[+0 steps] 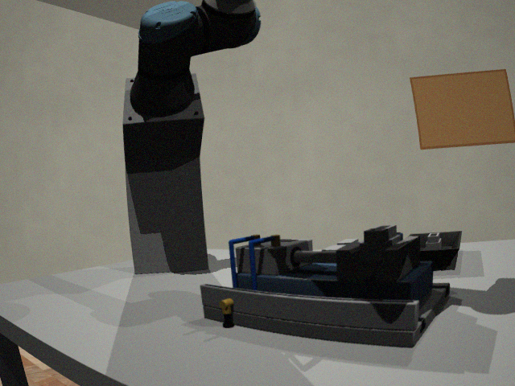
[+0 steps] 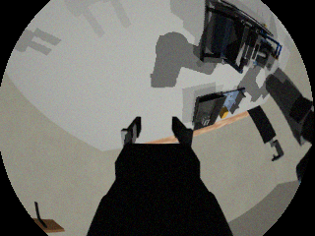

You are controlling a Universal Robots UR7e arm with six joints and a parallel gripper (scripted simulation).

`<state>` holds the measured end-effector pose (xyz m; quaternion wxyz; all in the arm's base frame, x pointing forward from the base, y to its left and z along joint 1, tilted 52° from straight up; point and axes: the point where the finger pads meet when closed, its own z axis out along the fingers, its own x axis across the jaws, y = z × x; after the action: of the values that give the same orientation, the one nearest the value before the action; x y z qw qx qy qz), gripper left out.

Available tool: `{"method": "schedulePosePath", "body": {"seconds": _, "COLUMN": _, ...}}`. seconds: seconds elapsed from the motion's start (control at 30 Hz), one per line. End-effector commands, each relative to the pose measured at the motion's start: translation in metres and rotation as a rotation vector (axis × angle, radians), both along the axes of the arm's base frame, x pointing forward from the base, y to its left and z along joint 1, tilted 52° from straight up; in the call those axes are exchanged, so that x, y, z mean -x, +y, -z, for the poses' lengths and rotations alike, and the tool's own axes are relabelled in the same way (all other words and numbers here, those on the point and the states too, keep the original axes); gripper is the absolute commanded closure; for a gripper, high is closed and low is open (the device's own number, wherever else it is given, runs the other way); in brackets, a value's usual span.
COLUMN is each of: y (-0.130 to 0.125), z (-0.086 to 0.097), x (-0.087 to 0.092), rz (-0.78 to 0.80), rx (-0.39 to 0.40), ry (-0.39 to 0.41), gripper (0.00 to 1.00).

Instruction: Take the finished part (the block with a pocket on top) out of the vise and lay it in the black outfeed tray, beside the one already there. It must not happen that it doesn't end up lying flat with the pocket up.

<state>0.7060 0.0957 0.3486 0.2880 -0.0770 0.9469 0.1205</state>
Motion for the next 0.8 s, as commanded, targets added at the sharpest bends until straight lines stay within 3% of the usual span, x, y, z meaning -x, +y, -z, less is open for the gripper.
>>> {"method": "schedulePosePath", "body": {"seconds": 0.0, "y": -0.012, "z": 0.012, "x": 0.009, "rz": 0.026, "rx": 0.060, "ry": -0.046, "gripper": 0.00}}
{"method": "schedulePosePath", "body": {"seconds": 0.4, "y": -0.072, "z": 0.061, "x": 0.074, "rz": 0.137, "rx": 0.325, "ry": -0.136, "gripper": 0.00}}
{"method": "schedulePosePath", "body": {"seconds": 0.5, "y": -0.085, "z": 0.069, "x": 0.092, "rz": 0.165, "rx": 0.381, "ry": -0.154, "gripper": 0.00}}
{"method": "schedulePosePath", "body": {"seconds": 0.57, "y": -0.085, "z": 0.069, "x": 0.092, "rz": 0.165, "rx": 0.381, "ry": -0.154, "gripper": 0.00}}
{"method": "schedulePosePath", "body": {"seconds": 0.77, "y": -0.106, "z": 0.082, "x": 0.128, "rz": 0.217, "rx": 0.476, "ry": -0.182, "gripper": 0.00}}
